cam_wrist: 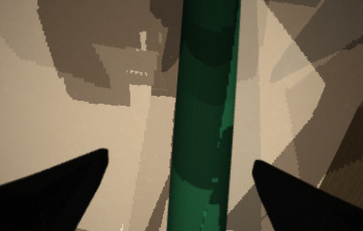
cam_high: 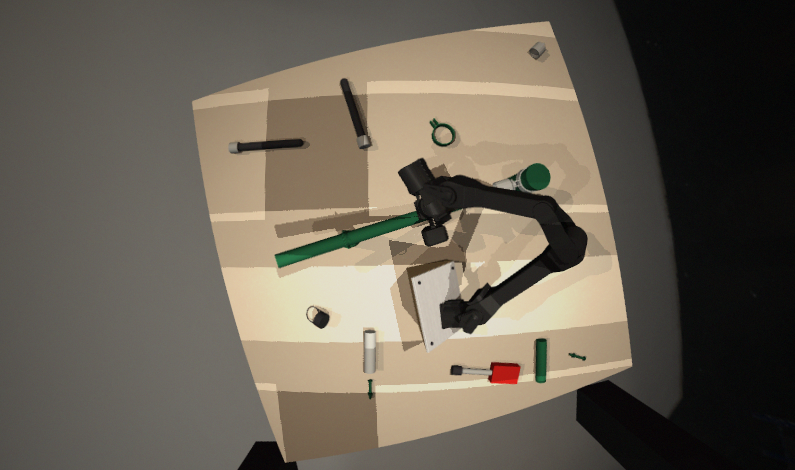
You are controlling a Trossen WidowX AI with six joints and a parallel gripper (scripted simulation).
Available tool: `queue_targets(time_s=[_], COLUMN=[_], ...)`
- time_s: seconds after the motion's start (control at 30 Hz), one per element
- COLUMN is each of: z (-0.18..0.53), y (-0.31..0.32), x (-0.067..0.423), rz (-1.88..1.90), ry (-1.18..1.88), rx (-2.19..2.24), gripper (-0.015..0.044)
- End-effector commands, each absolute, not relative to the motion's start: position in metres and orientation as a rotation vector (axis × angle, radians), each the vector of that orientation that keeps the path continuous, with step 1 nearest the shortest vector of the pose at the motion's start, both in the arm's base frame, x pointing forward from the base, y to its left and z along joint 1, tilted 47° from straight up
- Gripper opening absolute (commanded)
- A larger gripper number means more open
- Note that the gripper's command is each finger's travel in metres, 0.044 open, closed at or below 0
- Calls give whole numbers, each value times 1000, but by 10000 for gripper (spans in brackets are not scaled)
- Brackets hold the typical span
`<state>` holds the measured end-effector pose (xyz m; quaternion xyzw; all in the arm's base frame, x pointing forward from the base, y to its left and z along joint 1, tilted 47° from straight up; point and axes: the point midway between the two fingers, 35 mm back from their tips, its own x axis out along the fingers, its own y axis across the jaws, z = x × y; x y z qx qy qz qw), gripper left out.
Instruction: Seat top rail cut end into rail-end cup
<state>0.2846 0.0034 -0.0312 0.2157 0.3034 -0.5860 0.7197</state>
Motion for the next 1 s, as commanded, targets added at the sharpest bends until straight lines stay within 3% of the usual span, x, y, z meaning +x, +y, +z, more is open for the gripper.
queue_targets(time_s=[0.0, 0.4, 0.7, 0.97], z=[-38, -48, -48, -48], y=[-3, -15, -15, -15], x=[282, 283, 283, 283], rz=[-1300, -1302, -1302, -1302], ry=[676, 673, 673, 673], rx=[459, 457, 457, 457], gripper=[440, 440, 204, 150])
